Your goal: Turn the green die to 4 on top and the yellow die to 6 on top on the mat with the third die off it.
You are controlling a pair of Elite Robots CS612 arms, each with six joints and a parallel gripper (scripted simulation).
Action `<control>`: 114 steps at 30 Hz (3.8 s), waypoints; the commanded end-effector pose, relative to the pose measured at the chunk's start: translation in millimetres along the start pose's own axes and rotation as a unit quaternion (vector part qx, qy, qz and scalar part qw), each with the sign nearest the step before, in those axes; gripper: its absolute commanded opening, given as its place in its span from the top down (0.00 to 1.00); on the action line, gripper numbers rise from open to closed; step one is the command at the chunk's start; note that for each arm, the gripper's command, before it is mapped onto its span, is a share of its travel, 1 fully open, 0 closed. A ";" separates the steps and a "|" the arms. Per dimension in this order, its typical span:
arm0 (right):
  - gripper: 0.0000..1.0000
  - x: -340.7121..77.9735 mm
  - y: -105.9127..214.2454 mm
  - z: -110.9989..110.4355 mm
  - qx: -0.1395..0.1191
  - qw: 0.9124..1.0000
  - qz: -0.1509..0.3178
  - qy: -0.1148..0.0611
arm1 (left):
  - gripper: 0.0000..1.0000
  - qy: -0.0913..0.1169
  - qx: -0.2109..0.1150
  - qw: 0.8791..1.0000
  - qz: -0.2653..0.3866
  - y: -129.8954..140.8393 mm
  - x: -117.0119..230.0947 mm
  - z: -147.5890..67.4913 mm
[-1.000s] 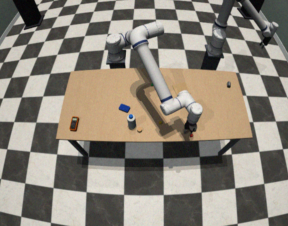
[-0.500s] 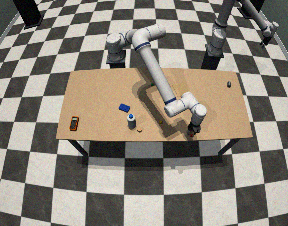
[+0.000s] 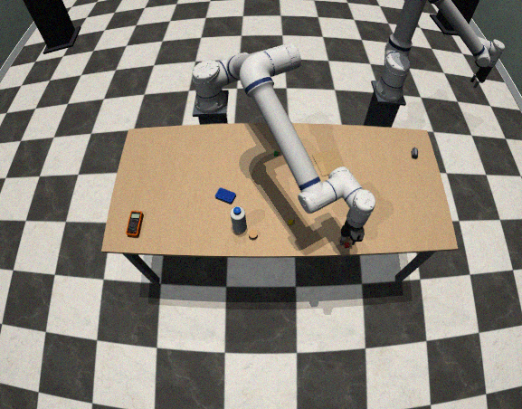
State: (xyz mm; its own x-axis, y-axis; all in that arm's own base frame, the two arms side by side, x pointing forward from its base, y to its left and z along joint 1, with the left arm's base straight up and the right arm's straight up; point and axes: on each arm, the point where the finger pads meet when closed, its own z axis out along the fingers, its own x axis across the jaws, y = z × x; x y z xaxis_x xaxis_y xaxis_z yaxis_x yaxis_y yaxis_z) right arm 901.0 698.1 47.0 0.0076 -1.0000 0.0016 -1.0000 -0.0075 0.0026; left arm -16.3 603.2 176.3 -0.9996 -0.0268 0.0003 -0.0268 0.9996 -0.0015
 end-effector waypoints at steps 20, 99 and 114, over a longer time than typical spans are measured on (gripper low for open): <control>0.00 -0.5 -0.8 -2.5 0.001 1.000 0.000 -0.001 | 0.00 0.000 -0.001 1.000 0.000 0.5 -0.1 -0.7; 0.00 48.8 65.7 -141.8 0.001 1.000 -0.001 -0.001 | 0.00 0.000 -0.001 1.000 0.000 0.5 -0.1 -0.7; 0.00 107.3 151.5 -157.9 0.001 1.000 -0.002 -0.001 | 0.00 0.000 -0.001 1.000 0.000 0.5 -0.1 -0.7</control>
State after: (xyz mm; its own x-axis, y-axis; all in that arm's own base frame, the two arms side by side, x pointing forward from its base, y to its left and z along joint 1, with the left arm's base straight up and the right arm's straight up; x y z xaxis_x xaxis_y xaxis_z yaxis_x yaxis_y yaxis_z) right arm 760.7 597.2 201.2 0.0109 -0.9999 0.0031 -0.9999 -0.0109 0.0047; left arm -16.3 603.2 176.3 -0.9996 -0.0268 0.0003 -0.0268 0.9996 -0.0015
